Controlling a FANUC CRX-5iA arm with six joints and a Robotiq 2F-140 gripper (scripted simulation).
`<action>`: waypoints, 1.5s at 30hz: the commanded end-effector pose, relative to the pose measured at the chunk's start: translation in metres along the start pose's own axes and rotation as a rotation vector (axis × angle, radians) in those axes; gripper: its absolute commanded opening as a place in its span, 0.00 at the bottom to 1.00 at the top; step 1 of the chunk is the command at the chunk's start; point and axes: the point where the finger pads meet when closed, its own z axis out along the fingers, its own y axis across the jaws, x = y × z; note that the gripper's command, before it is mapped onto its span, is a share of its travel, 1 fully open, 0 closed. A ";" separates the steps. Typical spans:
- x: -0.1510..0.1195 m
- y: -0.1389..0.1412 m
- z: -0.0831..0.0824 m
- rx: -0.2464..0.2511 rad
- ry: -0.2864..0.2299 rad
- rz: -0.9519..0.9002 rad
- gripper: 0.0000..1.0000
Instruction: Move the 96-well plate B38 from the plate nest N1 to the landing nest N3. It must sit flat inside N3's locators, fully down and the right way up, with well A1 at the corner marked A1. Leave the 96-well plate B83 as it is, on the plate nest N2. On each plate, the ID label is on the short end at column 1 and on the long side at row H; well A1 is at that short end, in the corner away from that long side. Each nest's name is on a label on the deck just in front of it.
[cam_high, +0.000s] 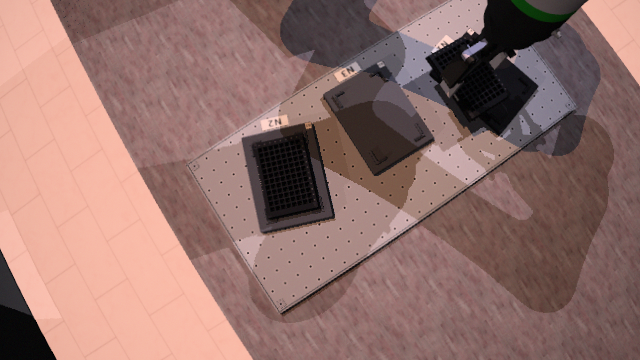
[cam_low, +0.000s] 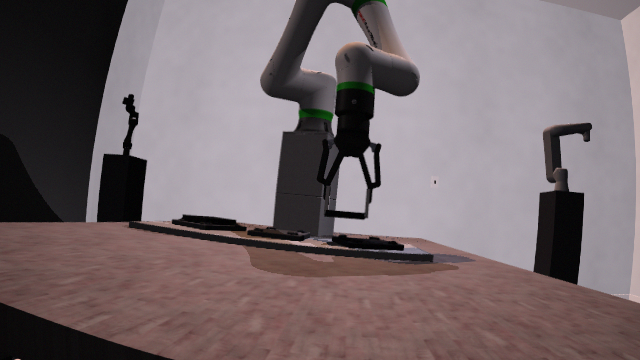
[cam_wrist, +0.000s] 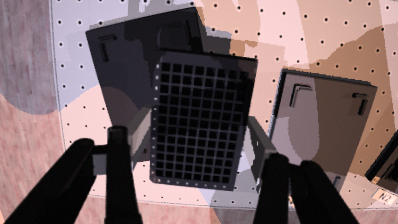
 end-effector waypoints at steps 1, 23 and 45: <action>-0.004 0.025 0.000 0.001 0.001 -0.001 0.00; -0.028 0.140 0.000 0.001 0.001 -0.001 0.00; -0.030 0.152 0.000 0.001 0.001 -0.001 0.00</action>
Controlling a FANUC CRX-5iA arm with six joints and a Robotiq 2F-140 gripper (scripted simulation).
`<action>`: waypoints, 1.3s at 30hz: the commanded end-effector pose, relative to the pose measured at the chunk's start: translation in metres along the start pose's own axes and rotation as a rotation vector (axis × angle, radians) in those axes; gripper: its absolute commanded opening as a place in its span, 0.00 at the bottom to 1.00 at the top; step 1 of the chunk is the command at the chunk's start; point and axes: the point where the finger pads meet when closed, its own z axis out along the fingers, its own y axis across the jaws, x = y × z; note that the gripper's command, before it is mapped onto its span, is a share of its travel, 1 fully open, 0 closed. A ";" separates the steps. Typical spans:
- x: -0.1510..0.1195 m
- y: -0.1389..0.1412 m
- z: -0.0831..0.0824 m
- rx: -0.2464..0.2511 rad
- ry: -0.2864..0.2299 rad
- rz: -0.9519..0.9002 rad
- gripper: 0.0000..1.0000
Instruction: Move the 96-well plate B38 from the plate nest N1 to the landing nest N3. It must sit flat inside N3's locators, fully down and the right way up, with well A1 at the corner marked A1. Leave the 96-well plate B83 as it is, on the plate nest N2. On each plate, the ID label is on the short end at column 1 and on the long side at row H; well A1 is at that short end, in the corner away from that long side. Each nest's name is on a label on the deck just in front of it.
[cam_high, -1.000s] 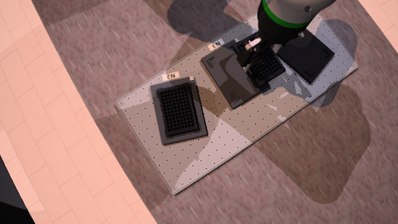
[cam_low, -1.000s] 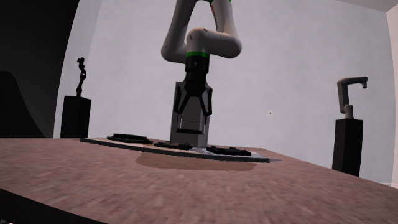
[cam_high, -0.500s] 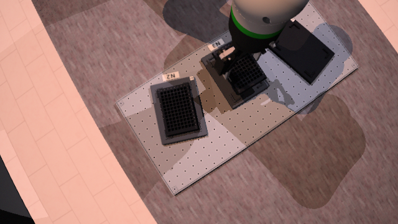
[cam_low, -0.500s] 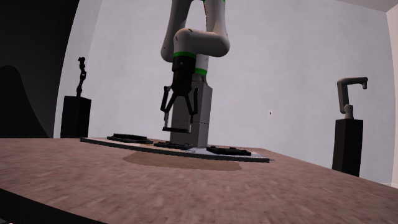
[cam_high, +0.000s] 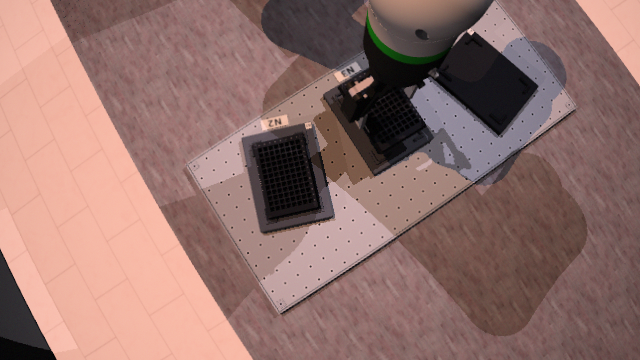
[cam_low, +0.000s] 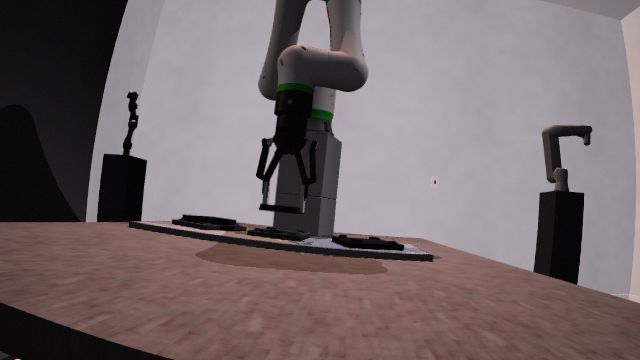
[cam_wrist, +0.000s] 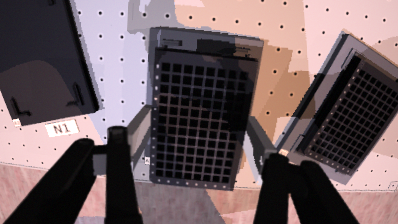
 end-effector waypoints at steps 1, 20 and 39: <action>0.000 0.000 0.000 0.000 0.000 0.000 0.00; 0.000 0.000 0.000 0.000 0.000 0.000 0.00; 0.000 0.000 0.009 0.000 0.000 0.000 0.00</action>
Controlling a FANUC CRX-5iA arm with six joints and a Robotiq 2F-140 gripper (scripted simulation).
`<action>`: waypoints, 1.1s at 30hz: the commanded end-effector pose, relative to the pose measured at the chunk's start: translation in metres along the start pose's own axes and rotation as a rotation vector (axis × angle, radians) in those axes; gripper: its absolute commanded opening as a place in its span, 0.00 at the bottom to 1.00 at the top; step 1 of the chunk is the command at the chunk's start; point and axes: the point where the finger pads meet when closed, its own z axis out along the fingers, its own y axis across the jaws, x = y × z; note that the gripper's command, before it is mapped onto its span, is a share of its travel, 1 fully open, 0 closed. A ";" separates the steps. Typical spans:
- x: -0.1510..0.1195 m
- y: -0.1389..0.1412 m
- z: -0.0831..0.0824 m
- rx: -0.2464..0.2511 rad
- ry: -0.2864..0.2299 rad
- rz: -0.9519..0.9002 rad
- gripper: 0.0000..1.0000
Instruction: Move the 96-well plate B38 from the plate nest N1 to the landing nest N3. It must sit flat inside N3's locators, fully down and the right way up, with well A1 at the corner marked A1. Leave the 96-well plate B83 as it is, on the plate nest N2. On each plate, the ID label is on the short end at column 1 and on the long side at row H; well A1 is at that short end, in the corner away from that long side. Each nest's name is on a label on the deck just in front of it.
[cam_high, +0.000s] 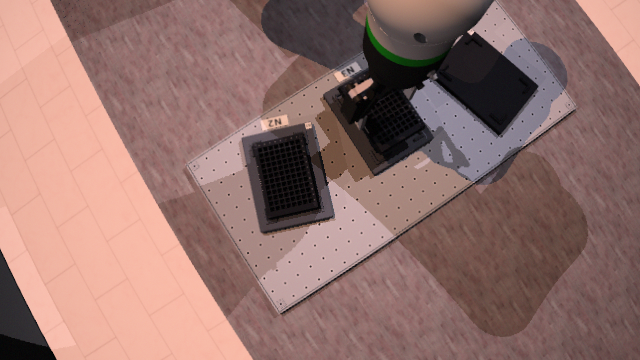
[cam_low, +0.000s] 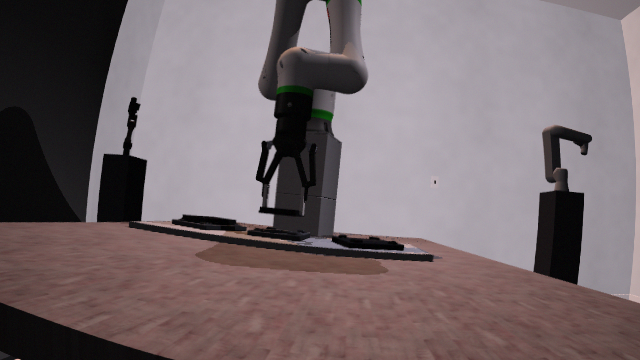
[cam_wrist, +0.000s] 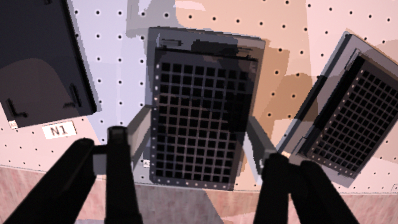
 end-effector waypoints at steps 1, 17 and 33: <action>0.000 0.000 0.004 0.000 0.000 0.000 0.00; 0.000 0.000 0.022 0.000 0.000 0.000 0.00; 0.000 0.000 0.023 0.000 0.000 0.000 0.00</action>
